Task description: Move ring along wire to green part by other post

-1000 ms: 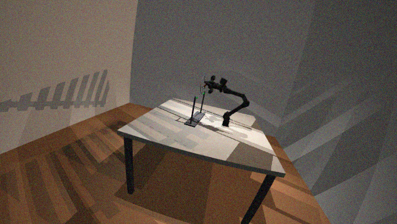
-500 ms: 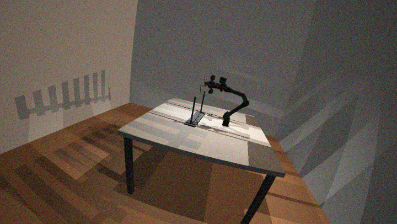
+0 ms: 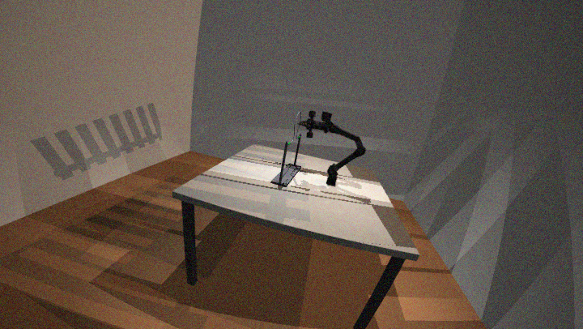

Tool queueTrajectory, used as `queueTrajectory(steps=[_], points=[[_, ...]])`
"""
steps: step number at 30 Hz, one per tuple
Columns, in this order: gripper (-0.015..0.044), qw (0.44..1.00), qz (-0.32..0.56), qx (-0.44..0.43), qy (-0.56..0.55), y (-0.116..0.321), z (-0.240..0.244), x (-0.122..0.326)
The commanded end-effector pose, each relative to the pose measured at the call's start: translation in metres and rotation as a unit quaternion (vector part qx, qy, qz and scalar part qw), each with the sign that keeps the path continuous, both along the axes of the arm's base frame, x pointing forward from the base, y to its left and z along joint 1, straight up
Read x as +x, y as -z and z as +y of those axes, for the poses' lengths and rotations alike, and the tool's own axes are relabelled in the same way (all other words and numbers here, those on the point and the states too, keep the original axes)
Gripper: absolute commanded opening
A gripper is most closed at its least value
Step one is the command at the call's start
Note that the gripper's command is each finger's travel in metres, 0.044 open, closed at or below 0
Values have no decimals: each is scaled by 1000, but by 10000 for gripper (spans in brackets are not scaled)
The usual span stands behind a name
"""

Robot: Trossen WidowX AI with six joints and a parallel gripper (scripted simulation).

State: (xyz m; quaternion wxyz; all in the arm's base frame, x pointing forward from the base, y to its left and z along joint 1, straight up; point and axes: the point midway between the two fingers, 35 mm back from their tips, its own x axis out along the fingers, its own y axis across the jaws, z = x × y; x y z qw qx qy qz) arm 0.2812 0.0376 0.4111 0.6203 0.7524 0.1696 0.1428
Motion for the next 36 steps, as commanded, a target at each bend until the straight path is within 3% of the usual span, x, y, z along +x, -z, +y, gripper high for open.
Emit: queueTrajectory(steps=[1,36], points=[[-150,1000,3,-26,0,2,0,2],[-150,970,22,-243,5,19,0,2]])
